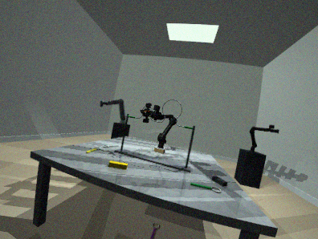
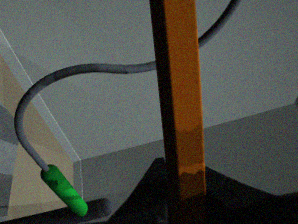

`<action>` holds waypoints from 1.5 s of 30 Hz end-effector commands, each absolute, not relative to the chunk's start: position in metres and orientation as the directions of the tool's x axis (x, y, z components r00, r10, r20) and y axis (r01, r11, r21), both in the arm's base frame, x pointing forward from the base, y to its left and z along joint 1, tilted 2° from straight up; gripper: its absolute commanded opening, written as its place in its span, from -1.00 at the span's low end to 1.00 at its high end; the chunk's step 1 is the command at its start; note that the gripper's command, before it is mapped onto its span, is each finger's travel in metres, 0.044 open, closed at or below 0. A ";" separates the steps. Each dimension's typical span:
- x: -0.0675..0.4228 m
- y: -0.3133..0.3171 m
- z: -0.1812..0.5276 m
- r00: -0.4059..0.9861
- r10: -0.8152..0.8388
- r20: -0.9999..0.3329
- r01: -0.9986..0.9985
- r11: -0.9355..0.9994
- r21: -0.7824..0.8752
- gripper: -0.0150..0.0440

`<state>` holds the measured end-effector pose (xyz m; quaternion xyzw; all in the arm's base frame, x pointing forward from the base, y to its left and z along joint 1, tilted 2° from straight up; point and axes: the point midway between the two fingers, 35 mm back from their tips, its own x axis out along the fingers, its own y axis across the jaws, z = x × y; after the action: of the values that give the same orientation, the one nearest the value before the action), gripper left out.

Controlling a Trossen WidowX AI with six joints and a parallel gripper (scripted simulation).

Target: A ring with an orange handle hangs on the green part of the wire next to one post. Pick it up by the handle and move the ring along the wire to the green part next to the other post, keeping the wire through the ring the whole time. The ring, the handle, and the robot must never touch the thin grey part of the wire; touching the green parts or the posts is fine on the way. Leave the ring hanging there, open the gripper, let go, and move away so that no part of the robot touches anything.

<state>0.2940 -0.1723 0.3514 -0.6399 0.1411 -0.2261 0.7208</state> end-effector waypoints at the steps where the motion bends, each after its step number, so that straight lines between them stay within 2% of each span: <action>1: 0.294 -0.173 0.353 0.858 -0.499 0.117 0.138 0.006 -0.990 -1.00; 13: 0.294 -0.173 0.361 0.856 -0.476 0.203 0.137 -0.170 -0.976 -1.00; 25: 0.294 -0.175 0.358 0.855 -0.465 0.231 0.136 -0.229 -0.964 -1.00; 35: 0.295 -0.179 0.341 0.855 -0.480 0.196 0.137 -0.156 -0.978 -1.00; 45: 0.295 -0.179 0.311 0.857 -0.505 0.105 0.138 0.030 -0.990 -1.00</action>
<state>0.2955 -0.1795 0.3245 -0.6834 0.1293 -0.2339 0.6794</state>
